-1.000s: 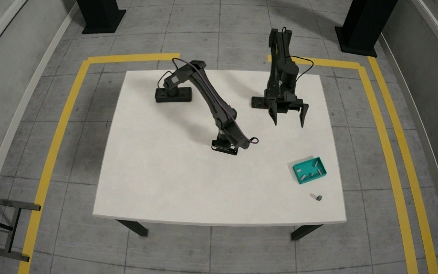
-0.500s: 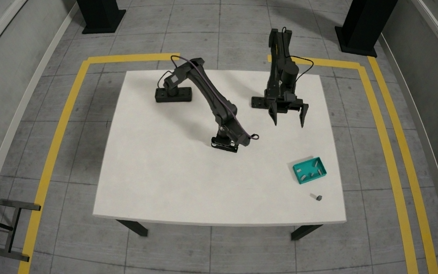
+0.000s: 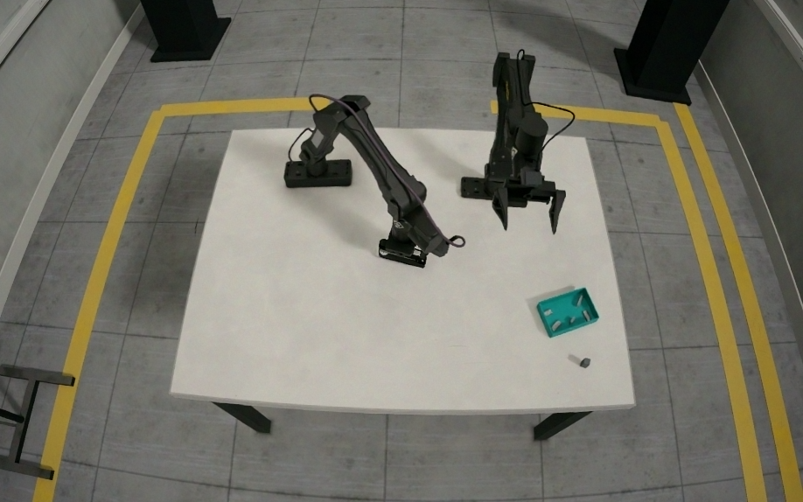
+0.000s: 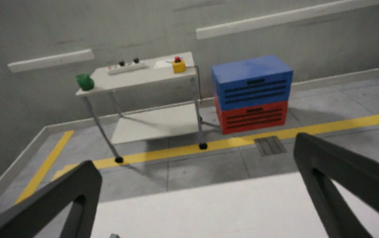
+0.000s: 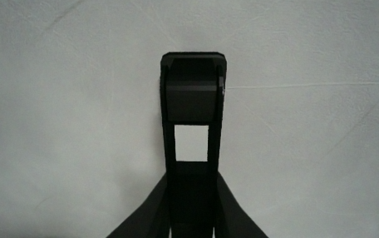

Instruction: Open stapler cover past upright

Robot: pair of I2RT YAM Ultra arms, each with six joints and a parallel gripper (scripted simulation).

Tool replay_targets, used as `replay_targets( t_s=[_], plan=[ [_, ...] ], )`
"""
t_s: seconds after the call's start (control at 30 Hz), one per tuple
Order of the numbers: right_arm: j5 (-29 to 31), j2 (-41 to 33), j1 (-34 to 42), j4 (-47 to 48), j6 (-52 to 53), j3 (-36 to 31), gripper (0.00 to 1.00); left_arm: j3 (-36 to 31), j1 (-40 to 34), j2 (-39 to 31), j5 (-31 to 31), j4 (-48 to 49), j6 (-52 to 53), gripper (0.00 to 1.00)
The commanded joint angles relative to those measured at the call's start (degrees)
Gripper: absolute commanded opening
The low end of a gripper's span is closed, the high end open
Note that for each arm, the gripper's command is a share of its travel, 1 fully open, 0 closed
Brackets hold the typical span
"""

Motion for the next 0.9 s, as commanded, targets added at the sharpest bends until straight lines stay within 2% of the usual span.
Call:
replay_targets(
  t_s=[0.0, 0.2, 0.43, 0.5, 0.87],
  plan=[
    [-0.7, -3.5, 0.7, 1.9, 0.3, -0.8, 0.18, 1.6, 0.1, -0.3, 0.1, 0.4, 0.1, 1.00],
    [-0.5, -3.9, 0.8, 1.2, 3.3, -1.0, 0.18, 1.6, 0.1, -0.3, 0.1, 0.4, 0.1, 1.00],
    [-0.8, -3.9, 0.4, 1.9, 22.4, -0.9, 0.18, 1.6, 0.1, -0.3, 0.1, 0.4, 0.1, 1.00],
    [-0.8, -3.9, 0.4, 1.9, 22.4, -0.9, 0.18, 1.6, 0.1, -0.3, 0.1, 0.4, 0.1, 1.00],
    [-0.2, -4.0, 0.5, 2.0, 51.4, -1.2, 0.18, 1.6, 0.1, -0.3, 0.1, 0.4, 0.1, 1.00]
  ],
)
